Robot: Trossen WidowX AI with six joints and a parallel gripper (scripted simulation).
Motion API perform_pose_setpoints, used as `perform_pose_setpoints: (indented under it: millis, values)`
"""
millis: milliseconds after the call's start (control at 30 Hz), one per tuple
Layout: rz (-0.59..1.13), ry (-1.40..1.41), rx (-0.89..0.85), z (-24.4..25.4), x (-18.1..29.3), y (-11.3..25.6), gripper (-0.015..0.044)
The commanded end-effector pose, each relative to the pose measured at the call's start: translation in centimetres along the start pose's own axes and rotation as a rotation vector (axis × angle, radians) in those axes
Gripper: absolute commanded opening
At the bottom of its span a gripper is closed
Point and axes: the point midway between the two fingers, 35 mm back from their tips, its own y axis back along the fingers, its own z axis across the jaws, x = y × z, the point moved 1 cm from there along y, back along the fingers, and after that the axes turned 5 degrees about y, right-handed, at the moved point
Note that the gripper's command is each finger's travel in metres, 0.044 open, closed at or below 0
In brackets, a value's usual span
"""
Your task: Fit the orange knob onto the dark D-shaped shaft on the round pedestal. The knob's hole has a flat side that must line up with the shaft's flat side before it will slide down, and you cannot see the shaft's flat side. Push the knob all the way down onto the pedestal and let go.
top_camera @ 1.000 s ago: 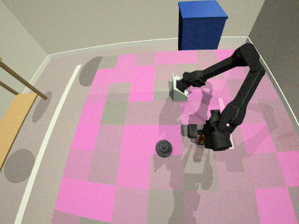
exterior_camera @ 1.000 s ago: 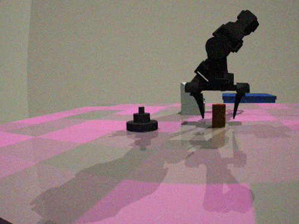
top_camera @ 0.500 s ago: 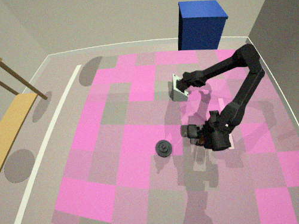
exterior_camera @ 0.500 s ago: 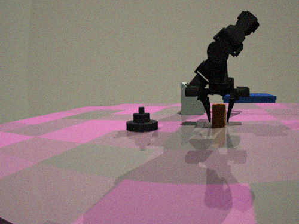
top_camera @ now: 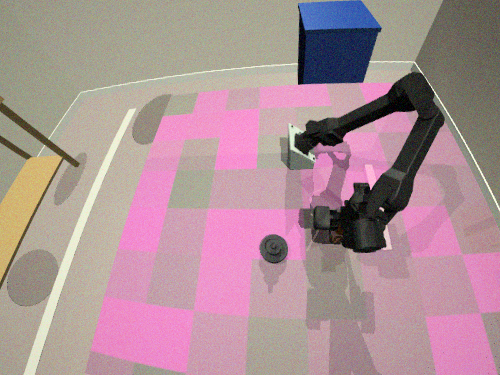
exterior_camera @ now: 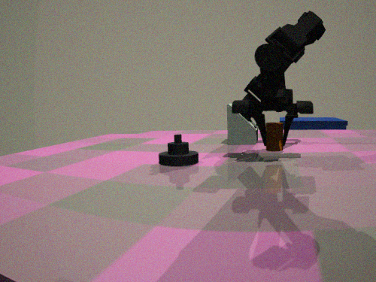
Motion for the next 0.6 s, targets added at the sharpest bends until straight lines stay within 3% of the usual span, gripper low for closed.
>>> perform_pose_setpoints:
  millis: [0, 567]
  values:
    - [-0.015, 0.008, 0.009, -0.2, -0.6, 2.4, 0.0000]
    - [-0.012, 0.007, 0.001, 0.0, 0.3, 12.0, 0.0000]
